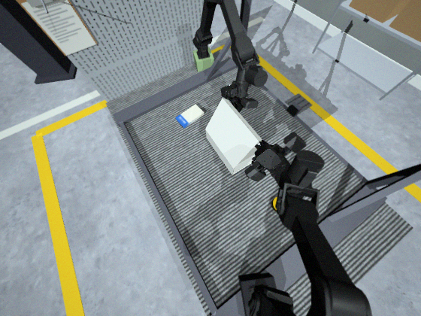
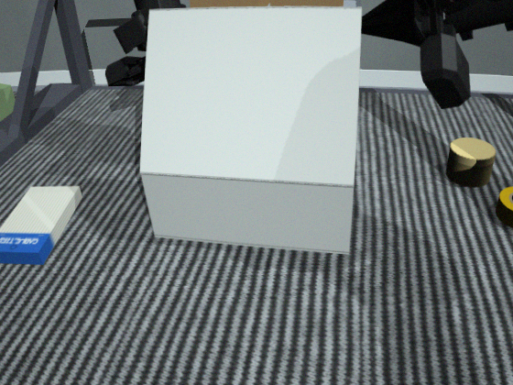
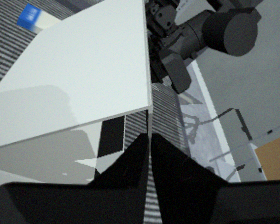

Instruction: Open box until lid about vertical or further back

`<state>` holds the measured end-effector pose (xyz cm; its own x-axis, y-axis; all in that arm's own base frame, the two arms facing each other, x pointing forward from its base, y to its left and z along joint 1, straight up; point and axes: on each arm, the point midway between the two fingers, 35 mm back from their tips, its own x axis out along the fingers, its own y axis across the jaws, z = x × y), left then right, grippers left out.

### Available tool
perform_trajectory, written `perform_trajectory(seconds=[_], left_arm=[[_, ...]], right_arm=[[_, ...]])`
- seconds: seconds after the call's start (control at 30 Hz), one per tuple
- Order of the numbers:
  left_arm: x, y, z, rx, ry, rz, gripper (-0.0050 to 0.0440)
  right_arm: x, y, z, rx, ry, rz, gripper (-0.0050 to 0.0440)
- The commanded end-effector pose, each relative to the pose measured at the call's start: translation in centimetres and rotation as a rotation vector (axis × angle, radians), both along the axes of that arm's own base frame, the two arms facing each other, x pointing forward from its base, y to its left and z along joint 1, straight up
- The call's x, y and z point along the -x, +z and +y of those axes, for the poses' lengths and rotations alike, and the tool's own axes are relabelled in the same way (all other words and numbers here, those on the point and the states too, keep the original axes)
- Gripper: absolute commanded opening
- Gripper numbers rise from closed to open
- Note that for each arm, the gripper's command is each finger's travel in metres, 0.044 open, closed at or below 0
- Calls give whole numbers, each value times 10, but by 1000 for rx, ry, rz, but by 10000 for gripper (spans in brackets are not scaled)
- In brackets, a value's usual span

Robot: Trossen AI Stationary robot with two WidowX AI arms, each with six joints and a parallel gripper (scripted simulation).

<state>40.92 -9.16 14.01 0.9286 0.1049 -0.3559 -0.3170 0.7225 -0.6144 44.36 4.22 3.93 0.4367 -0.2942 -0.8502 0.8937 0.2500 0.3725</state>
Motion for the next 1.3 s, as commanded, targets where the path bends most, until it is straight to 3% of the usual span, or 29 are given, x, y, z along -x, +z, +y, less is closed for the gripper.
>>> perform_trajectory(seconds=[0.0, 1.27], left_arm=[[2, 15, 2, 11, -3, -32, 5], [11, 24, 22, 9, -3, -31, 5]], right_arm=[[-3, 12, 1, -6, -1, -28, 21], [-3, 12, 1, -6, -1, -28, 21]])
